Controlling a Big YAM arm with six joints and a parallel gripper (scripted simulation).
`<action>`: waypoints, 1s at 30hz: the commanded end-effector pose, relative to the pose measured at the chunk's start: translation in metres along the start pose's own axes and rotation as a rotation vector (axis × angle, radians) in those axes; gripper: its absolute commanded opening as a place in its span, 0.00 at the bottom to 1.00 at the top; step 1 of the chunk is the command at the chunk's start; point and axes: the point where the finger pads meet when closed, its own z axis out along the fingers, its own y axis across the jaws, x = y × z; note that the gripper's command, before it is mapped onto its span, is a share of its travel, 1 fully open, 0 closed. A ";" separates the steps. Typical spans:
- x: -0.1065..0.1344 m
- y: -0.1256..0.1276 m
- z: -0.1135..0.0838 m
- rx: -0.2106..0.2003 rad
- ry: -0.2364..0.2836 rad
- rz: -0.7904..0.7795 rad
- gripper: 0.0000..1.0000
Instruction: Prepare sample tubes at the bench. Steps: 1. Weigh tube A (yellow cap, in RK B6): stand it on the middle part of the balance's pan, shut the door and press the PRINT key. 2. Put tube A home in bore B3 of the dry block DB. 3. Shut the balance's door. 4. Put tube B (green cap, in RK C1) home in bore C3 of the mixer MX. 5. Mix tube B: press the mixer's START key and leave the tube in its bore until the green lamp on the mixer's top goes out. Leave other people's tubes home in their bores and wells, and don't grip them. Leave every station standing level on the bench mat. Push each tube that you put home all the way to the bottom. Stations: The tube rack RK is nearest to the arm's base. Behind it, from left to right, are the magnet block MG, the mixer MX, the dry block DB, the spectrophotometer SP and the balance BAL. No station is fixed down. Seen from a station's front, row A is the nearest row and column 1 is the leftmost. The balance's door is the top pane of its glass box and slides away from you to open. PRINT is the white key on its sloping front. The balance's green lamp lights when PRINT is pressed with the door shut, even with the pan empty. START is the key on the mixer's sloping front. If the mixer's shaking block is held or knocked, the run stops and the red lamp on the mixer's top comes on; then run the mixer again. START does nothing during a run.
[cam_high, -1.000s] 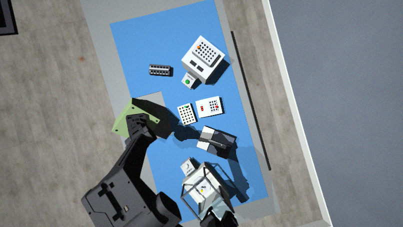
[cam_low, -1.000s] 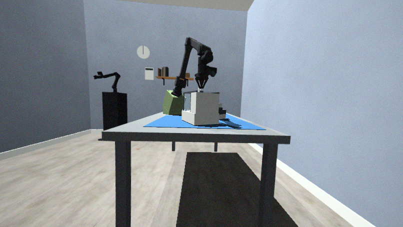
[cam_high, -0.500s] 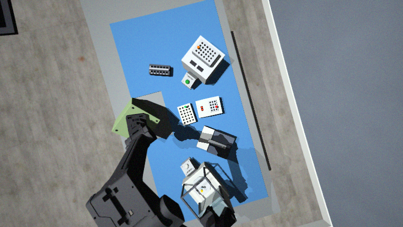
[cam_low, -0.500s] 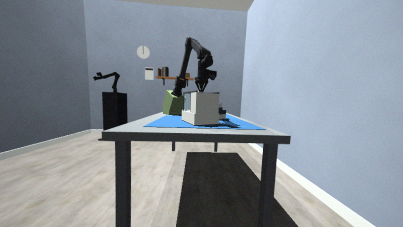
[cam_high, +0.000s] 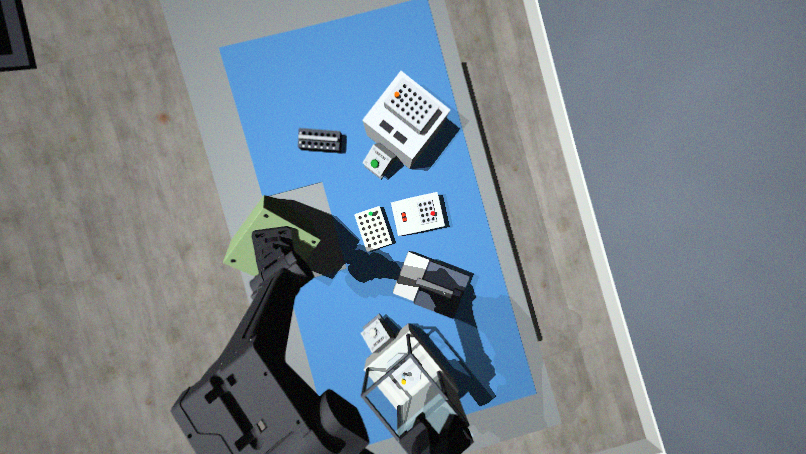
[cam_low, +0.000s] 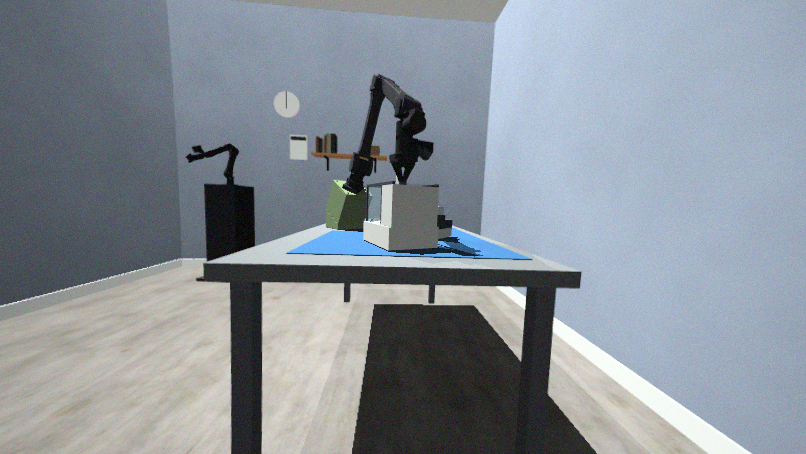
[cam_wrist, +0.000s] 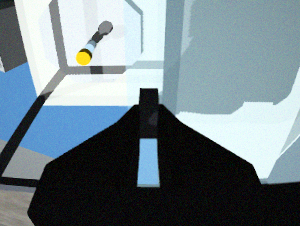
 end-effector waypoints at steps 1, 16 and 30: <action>-0.002 -0.014 -0.012 0.039 0.001 -0.002 0.06; -0.006 0.002 -0.012 0.038 -0.001 0.003 0.06; -0.004 0.013 -0.012 0.040 -0.001 0.005 0.06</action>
